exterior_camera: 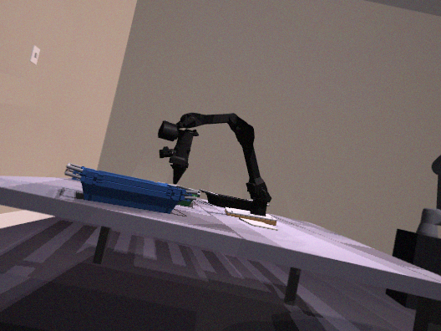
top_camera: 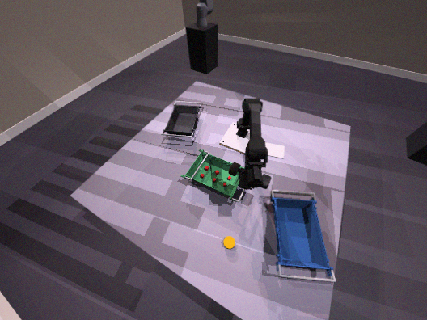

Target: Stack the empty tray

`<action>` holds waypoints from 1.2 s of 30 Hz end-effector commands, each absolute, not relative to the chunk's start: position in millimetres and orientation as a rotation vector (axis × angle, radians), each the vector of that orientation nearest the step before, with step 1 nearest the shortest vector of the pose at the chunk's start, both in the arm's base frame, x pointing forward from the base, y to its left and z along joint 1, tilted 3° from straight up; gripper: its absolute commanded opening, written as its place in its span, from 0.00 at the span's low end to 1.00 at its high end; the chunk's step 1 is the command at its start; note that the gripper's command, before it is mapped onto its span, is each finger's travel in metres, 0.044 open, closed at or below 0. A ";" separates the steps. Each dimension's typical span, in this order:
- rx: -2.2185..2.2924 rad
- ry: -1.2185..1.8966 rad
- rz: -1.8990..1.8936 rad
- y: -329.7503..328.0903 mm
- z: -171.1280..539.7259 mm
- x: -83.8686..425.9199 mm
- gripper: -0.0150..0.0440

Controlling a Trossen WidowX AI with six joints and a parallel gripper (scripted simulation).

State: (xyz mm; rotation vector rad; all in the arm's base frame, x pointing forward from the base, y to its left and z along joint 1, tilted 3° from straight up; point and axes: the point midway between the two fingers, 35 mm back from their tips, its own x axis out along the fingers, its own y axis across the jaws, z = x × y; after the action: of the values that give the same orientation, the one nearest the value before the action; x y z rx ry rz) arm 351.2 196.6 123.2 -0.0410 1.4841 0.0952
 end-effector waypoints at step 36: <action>-0.054 1.486 0.089 123.5 95.7 358.7 0.39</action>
State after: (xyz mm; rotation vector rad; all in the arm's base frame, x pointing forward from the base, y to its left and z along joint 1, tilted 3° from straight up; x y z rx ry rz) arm 357.9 131.6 102.8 -0.0508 1.4871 0.0863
